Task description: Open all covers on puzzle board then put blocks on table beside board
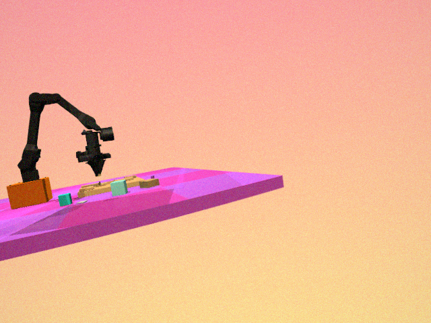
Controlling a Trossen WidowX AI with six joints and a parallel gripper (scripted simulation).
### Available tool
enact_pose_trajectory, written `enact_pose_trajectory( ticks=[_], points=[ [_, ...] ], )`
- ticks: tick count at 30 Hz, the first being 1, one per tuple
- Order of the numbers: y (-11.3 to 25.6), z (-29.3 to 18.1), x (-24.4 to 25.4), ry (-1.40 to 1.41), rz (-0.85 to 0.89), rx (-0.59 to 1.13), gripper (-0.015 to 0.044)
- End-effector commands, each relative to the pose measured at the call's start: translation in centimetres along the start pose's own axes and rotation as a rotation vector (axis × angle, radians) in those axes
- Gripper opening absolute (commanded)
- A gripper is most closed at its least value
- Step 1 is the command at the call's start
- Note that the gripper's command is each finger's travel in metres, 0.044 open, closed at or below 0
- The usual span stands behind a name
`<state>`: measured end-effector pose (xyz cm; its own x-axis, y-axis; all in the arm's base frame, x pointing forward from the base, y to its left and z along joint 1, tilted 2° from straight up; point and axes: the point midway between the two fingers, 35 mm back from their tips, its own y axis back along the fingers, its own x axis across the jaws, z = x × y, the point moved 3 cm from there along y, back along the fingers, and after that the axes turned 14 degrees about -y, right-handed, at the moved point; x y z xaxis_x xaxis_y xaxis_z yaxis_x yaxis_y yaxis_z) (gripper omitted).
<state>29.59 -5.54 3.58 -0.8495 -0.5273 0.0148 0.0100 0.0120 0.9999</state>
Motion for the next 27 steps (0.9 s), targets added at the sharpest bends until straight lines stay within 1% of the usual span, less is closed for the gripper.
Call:
enact_pose_trajectory(
  ticks=[1,10,27],
  points=[
    [1.1,-0.1,-0.2,-0.004,-0.007,0.007,0.008],
    [3.4,-0.1,-0.1,-0.004,-0.007,0.007,0.008],
    [3.6,4.2,-4.0,-0.004,-0.012,0.004,0.008]
  ],
)
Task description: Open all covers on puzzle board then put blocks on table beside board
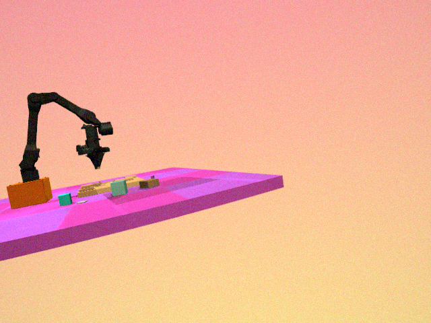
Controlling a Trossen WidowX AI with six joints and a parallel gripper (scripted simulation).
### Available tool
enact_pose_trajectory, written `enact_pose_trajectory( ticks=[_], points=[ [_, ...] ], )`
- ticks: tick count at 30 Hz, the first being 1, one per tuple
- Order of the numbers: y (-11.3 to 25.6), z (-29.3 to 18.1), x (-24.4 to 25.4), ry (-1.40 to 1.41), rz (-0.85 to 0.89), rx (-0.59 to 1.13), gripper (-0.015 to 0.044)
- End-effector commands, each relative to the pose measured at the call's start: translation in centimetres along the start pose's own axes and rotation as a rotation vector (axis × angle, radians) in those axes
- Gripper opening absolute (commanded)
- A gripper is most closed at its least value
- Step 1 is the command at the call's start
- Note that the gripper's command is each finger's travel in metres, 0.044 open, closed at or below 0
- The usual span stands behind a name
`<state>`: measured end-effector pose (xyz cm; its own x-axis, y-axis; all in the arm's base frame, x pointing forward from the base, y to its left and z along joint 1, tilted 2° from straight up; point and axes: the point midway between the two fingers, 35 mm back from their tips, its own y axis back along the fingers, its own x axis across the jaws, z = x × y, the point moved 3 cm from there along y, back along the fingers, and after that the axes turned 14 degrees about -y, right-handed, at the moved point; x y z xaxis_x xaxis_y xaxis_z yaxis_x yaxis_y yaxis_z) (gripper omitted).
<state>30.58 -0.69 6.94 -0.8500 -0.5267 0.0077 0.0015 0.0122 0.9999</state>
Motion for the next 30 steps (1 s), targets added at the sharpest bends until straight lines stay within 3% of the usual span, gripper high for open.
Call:
enact_pose_trajectory(
  ticks=[1,30],
  points=[
    [0.2,0.9,-0.9,-0.003,-0.005,-0.001,0.008],
    [0.4,10.9,-5.7,-0.003,-0.01,-0.011,0.008]
  ],
)
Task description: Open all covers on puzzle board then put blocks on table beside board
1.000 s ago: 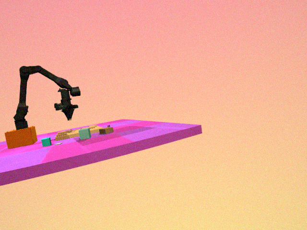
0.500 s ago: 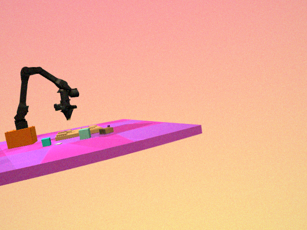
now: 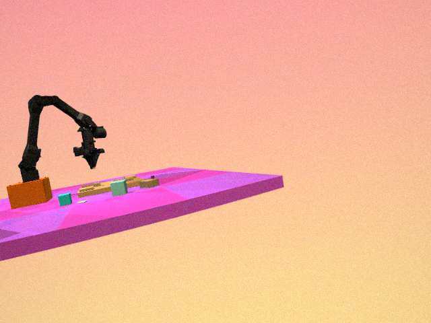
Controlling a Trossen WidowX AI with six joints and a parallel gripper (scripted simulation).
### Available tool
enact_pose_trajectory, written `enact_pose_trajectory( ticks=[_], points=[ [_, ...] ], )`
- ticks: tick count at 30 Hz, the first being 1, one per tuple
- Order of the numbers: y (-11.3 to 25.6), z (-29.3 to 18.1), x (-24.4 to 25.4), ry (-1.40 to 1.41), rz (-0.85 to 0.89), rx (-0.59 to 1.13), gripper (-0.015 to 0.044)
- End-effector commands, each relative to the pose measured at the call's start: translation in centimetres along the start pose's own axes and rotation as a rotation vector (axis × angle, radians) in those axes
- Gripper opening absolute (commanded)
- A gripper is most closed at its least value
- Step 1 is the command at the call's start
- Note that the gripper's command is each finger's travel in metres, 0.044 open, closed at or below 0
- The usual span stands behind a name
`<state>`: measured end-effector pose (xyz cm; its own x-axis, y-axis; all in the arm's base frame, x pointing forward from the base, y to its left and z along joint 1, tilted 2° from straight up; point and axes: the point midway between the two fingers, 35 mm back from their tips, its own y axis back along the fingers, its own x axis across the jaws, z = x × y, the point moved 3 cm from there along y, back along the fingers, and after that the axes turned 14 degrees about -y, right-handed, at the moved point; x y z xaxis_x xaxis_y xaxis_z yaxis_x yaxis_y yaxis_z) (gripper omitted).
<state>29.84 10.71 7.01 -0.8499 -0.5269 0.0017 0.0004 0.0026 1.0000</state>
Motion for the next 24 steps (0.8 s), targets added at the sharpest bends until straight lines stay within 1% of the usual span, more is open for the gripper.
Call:
enact_pose_trajectory(
  ticks=[1,21,24],
  points=[
    [0.1,1.2,-0.5,-0.003,-0.004,-0.003,0.008],
    [0.2,9.0,-1.6,-0.003,-0.003,-0.01,0.008],
    [0.2,9.6,-1.6,-0.003,-0.003,-0.011,0.008]
  ],
)
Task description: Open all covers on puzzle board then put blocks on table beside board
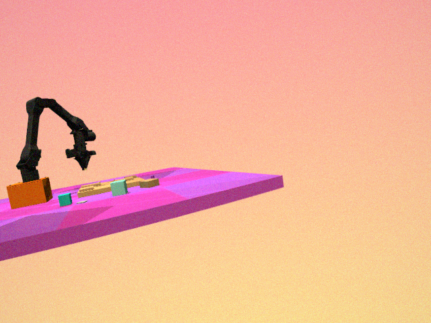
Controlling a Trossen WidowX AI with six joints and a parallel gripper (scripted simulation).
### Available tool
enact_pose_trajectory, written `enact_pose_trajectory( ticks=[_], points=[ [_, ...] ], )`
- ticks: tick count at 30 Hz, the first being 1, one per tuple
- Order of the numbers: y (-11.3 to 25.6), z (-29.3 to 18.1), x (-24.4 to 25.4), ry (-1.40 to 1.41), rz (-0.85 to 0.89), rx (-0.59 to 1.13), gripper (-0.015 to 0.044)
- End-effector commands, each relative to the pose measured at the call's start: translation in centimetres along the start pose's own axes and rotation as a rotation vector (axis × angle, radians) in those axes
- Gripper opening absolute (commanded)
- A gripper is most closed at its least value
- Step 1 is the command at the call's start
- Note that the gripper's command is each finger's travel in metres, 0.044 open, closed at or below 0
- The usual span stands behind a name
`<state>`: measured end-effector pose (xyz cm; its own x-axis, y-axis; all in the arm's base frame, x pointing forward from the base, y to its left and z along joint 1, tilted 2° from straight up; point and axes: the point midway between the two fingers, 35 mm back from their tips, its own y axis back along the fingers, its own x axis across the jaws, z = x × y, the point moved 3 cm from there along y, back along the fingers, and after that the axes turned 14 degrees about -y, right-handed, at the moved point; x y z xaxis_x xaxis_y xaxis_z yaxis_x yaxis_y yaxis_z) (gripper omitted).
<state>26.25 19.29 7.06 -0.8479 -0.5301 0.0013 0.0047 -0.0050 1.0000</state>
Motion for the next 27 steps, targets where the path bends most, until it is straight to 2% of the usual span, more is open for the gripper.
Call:
enact_pose_trajectory(
  ticks=[1,27],
  points=[
    [0.0,0.4,-0.1,-0.007,-0.003,-0.002,0.008],
    [-4.2,0.5,-0.6,-0.007,-0.003,-0.002,0.008]
  ],
)
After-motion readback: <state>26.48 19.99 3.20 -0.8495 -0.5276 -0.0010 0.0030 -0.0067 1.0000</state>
